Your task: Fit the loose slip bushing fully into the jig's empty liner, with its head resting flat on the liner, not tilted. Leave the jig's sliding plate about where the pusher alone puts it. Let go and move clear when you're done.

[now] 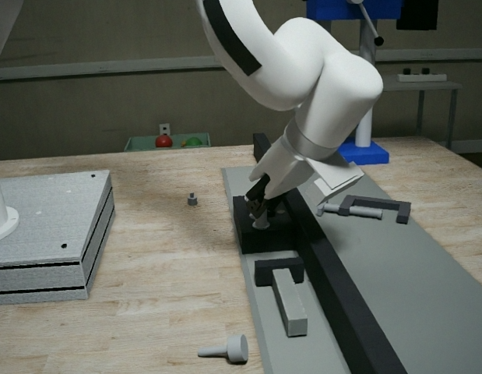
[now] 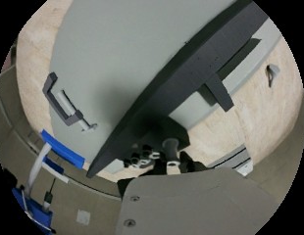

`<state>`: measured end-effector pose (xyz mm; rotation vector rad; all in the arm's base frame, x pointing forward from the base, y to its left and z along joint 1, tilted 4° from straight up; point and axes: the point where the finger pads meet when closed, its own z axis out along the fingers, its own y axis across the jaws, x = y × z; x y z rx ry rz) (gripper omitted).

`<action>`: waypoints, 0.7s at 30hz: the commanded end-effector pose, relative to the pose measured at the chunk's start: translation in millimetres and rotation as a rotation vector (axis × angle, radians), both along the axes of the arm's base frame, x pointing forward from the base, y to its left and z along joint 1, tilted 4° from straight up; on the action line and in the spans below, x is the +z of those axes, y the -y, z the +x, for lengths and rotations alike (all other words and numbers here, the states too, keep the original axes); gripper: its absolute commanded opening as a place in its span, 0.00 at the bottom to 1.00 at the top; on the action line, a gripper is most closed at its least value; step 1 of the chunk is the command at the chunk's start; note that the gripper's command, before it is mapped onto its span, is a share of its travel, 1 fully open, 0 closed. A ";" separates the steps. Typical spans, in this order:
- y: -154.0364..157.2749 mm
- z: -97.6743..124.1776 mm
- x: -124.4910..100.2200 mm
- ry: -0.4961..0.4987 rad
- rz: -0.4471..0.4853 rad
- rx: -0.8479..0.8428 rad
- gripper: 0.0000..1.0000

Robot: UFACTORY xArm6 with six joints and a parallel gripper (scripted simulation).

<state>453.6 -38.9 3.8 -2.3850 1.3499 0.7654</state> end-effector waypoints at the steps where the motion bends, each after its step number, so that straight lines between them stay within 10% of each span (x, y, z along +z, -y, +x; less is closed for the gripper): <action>1: 0.3 1.5 1.5 0.004 -0.001 0.000 0.26; 21: 0.5 1.5 -0.5 0.004 -0.001 0.000 0.26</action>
